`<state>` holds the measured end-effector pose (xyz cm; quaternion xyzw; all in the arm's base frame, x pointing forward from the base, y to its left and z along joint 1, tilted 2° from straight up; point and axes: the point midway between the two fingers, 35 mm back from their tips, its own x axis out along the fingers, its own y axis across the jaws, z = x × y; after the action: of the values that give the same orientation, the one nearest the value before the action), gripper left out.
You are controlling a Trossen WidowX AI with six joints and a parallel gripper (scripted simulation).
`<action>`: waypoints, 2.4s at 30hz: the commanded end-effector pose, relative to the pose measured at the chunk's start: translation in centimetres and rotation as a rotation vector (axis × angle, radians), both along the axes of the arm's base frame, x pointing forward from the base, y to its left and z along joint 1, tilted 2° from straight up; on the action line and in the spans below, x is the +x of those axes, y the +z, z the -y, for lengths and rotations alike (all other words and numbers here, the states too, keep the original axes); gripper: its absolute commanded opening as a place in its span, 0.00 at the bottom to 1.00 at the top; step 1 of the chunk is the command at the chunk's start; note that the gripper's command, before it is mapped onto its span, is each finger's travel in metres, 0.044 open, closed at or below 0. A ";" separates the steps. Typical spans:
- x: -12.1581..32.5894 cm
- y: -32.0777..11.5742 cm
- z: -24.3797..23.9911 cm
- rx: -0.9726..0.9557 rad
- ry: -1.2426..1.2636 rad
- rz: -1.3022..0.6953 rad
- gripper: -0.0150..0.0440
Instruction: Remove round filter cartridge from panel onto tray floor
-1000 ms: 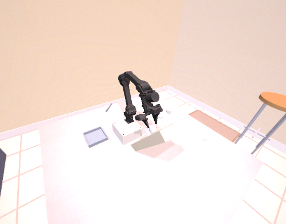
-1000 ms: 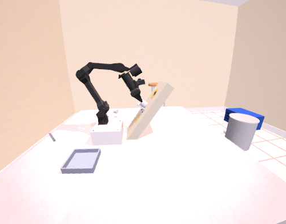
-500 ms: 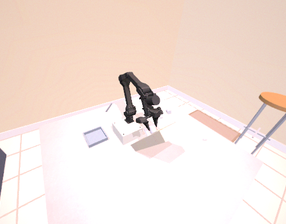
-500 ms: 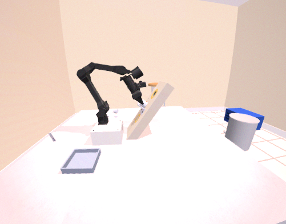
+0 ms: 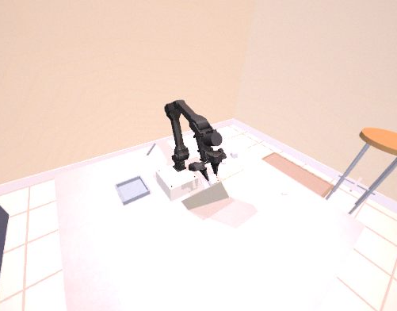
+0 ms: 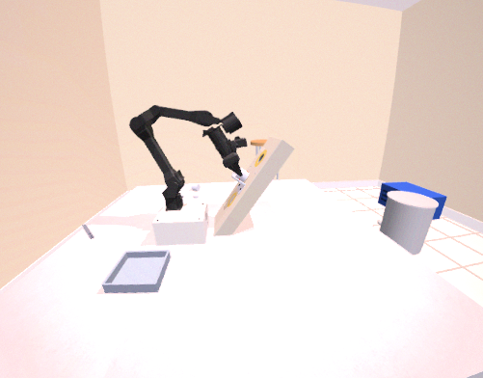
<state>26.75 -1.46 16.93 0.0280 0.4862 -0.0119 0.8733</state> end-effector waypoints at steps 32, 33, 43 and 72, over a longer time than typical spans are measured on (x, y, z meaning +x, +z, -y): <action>-2.8 9.7 1.2 -0.002 0.001 -0.009 0.25; -2.7 9.6 1.5 -0.003 0.001 -0.010 0.25; -2.4 9.0 4.7 -0.006 0.002 -0.016 0.25; -6.4 6.2 15.4 -0.001 -0.447 -0.039 0.25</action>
<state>21.13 -15.60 23.37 0.1173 0.4905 -0.1715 0.8463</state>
